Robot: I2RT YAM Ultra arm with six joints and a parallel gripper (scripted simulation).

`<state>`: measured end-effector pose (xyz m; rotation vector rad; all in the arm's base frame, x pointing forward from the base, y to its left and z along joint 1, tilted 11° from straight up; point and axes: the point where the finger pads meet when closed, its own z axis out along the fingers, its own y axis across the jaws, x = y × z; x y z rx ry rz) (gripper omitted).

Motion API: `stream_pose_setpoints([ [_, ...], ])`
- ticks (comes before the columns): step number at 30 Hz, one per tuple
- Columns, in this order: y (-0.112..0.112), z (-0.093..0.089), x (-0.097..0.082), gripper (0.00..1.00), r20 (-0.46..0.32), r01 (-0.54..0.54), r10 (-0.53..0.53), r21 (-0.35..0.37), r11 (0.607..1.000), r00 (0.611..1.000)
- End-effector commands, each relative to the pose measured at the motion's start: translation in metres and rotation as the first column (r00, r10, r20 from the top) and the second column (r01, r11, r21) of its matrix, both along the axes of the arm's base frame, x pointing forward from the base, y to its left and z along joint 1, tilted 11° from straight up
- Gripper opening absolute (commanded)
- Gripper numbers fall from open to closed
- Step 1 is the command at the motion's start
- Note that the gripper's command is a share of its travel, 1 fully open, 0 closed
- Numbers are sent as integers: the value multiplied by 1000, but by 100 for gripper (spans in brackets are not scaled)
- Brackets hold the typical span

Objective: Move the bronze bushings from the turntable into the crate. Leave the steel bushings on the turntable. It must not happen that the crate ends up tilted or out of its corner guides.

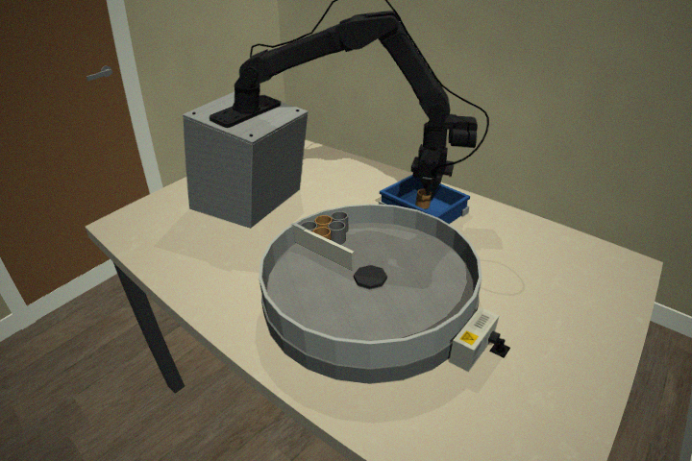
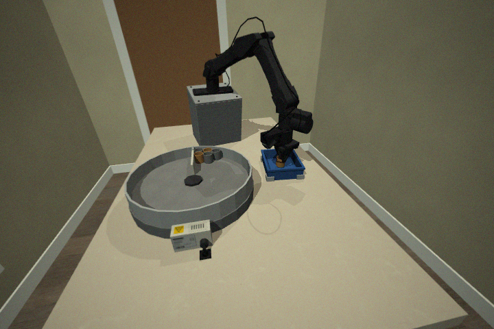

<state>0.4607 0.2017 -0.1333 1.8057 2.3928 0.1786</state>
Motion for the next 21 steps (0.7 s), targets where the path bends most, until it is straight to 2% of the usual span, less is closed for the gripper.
stream_pose_setpoints([
  [1,1,19,17,0,40,6,-6,12,1000,999],
  [4,-1,9,14,0,22,6,-6,4,1000,1000],
  [8,2,23,21,0,46,6,-7,15,1000,999],
  [21,5,23,20,0,46,-1,0,15,1000,999],
])
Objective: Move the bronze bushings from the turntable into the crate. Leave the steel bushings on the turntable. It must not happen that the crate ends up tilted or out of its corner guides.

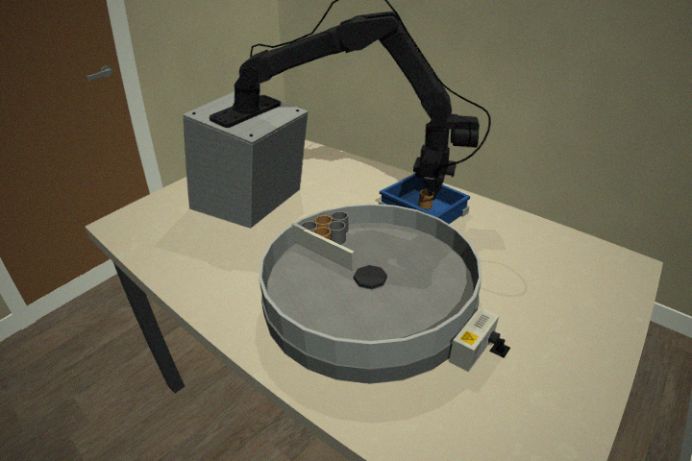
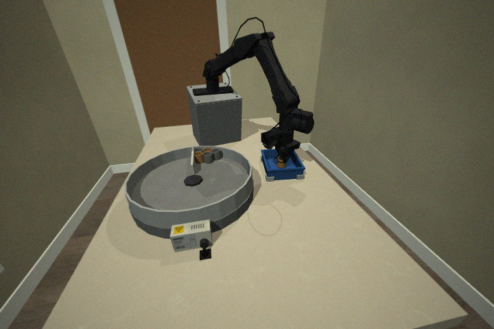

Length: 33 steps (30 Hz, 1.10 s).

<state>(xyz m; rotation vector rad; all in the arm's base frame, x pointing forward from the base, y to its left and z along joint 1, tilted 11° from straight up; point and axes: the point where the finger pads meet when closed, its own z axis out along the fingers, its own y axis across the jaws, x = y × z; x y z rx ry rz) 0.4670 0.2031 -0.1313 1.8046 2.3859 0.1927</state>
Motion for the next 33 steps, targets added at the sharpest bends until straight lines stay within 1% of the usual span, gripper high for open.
stream_pose_setpoints([
  [1,4,21,13,0,36,-3,2,10,1000,999],
  [25,4,21,13,0,37,-3,2,11,1000,999],
  [27,5,25,14,0,45,-3,3,14,1000,999],
  [28,1,17,4,0,18,-3,3,2,1000,1000],
  [29,1,13,1,0,19,-4,4,2,1000,1000],
  [31,3,13,2,0,29,-4,4,7,1000,1000],
  [33,1,12,-2,0,13,-4,4,0,1000,1000],
])
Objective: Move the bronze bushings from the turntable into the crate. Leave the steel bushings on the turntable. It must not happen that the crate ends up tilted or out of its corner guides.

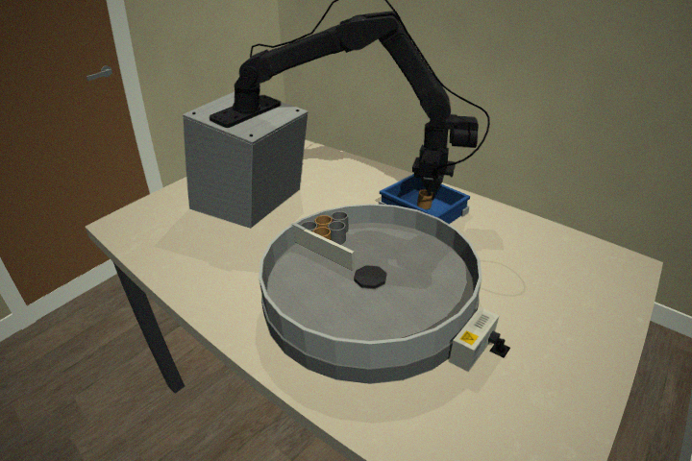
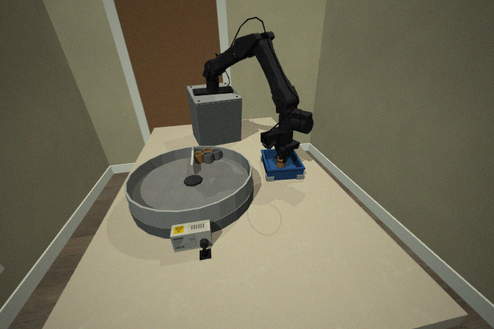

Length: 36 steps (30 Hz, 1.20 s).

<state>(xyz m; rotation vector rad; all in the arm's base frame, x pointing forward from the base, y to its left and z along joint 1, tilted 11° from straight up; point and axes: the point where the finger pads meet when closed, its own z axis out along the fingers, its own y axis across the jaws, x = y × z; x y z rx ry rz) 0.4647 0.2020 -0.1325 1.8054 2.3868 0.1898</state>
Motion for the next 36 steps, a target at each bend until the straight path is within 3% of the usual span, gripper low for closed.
stream_pose_setpoints([
  [1,2,14,1,0,17,-5,4,1,1000,1000],
  [3,6,20,8,0,36,-5,4,11,1000,999],
  [36,6,20,8,0,36,-5,4,10,1000,999],
])
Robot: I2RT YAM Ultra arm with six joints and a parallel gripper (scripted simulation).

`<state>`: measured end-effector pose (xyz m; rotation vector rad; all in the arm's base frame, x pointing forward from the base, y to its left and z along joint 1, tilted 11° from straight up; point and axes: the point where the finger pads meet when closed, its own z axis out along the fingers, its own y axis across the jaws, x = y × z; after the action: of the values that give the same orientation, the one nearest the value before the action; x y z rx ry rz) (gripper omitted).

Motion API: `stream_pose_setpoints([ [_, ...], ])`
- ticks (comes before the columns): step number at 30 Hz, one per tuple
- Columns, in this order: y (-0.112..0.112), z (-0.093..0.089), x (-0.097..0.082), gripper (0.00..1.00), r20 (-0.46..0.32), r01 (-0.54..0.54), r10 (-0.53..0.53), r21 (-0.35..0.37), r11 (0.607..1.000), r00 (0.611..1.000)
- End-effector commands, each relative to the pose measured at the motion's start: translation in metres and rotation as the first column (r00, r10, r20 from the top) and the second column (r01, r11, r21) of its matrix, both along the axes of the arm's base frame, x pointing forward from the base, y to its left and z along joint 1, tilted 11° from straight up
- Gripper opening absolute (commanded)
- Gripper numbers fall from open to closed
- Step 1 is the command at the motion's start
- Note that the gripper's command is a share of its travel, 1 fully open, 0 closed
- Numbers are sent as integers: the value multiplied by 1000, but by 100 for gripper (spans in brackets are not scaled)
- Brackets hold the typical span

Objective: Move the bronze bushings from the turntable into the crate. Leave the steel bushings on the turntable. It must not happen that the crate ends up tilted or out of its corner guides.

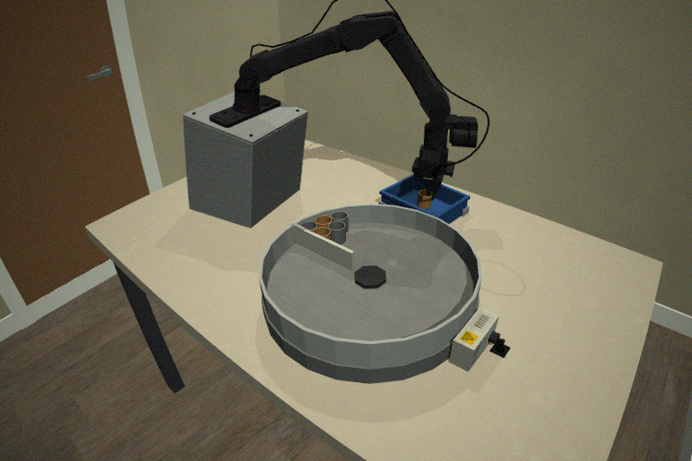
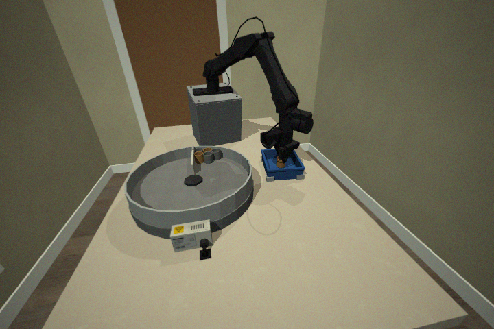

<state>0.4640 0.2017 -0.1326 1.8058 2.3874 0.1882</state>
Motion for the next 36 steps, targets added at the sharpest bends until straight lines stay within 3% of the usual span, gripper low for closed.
stream_pose_setpoints([
  [1,6,20,8,0,37,-5,4,11,1000,999],
  [9,8,21,12,0,48,-5,4,16,1000,999],
  [15,8,7,10,0,34,-5,5,9,1000,999],
  [20,10,14,13,0,47,-6,5,16,1000,999],
  [36,10,10,11,0,39,-6,5,12,1000,999],
])
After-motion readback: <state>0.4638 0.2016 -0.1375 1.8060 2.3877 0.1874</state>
